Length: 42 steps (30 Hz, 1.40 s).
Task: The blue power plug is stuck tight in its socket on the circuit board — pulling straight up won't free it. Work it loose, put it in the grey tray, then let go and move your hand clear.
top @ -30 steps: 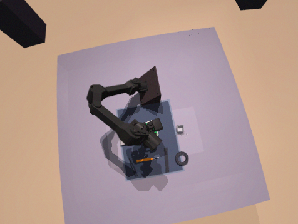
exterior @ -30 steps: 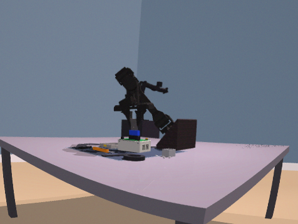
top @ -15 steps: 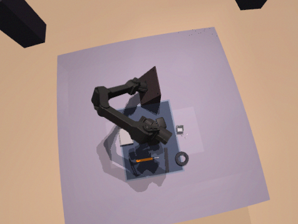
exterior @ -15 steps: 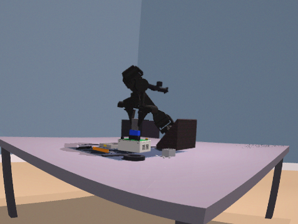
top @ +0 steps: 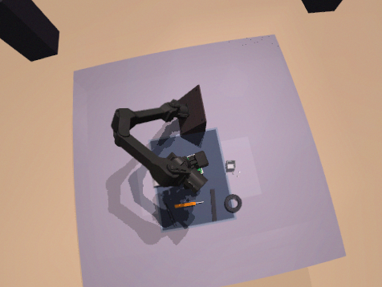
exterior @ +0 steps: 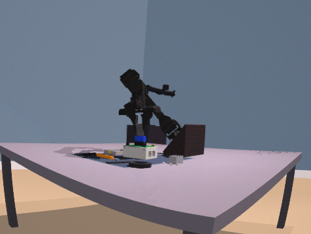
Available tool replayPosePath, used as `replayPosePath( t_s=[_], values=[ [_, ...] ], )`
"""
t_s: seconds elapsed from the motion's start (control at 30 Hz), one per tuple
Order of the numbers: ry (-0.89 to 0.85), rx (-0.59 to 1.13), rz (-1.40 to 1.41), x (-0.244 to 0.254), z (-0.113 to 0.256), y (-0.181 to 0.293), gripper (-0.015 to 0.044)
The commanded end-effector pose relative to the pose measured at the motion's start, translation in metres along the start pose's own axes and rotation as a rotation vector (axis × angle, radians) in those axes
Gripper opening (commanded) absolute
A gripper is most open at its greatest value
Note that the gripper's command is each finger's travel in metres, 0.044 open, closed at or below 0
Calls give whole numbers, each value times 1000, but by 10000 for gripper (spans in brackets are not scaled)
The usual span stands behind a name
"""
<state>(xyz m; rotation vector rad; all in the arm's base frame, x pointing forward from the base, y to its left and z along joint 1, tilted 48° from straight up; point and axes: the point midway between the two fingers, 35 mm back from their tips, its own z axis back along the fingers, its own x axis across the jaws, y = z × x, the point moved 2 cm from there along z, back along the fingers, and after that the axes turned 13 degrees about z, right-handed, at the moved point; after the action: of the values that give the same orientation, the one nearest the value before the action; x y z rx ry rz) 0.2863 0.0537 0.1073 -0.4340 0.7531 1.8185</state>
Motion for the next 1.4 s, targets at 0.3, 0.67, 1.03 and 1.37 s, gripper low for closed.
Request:
replayPosePath(
  t_s=[0.3, 0.67, 1.03, 1.37],
  values=[
    [206, 9, -3, 22, 11, -3, 0],
    [98, -15, -1, 10, 15, 0, 0],
    [98, -15, -1, 11, 16, 0, 0],
    [98, -16, -2, 9, -3, -1, 79]
  ],
)
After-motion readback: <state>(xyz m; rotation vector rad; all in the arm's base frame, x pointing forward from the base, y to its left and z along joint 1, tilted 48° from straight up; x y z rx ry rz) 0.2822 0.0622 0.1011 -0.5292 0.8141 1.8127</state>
